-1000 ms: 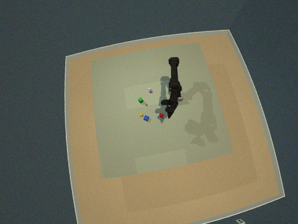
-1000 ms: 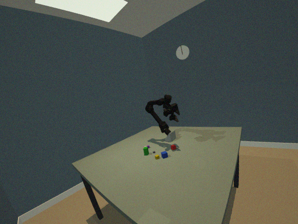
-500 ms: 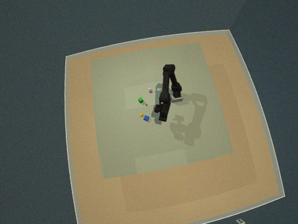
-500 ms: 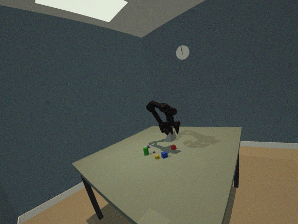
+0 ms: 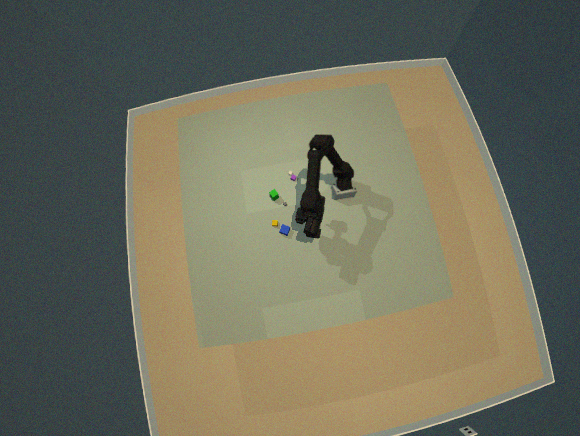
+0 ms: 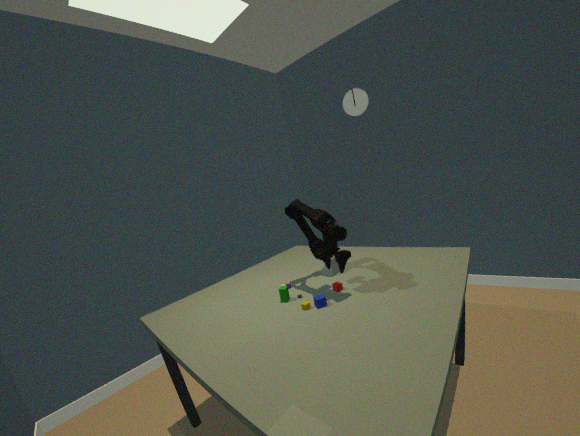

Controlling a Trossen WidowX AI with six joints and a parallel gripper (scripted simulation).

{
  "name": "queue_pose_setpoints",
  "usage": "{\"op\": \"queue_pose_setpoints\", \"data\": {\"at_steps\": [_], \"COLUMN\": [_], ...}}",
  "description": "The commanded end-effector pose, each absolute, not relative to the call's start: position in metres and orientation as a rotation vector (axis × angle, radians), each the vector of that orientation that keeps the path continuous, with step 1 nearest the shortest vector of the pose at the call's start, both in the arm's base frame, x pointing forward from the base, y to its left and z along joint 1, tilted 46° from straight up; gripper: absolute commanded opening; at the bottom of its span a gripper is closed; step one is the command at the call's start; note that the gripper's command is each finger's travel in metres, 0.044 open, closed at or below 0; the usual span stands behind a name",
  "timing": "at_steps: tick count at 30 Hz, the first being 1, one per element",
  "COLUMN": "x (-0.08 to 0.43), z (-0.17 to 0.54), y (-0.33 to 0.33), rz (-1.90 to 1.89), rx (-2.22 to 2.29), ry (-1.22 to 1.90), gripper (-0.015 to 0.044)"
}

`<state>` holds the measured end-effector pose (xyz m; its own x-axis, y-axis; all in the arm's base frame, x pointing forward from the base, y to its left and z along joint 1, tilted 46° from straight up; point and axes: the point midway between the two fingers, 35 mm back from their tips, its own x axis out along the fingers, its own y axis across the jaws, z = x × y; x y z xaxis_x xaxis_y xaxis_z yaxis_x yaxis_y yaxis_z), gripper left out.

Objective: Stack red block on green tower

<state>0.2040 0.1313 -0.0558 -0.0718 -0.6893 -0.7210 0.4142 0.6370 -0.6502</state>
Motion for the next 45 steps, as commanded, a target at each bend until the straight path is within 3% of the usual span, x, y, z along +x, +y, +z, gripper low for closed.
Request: {"op": "queue_pose_setpoints", "data": {"at_steps": [1, 45], "x": [0.204, 0.196], "z": [-0.064, -0.118], "y": [0.122, 0.066], "rz": [-0.927, -0.929], "rx": [-0.268, -0.270], "ry": [1.366, 1.364], "gripper": [0.0440, 0.0440]}}
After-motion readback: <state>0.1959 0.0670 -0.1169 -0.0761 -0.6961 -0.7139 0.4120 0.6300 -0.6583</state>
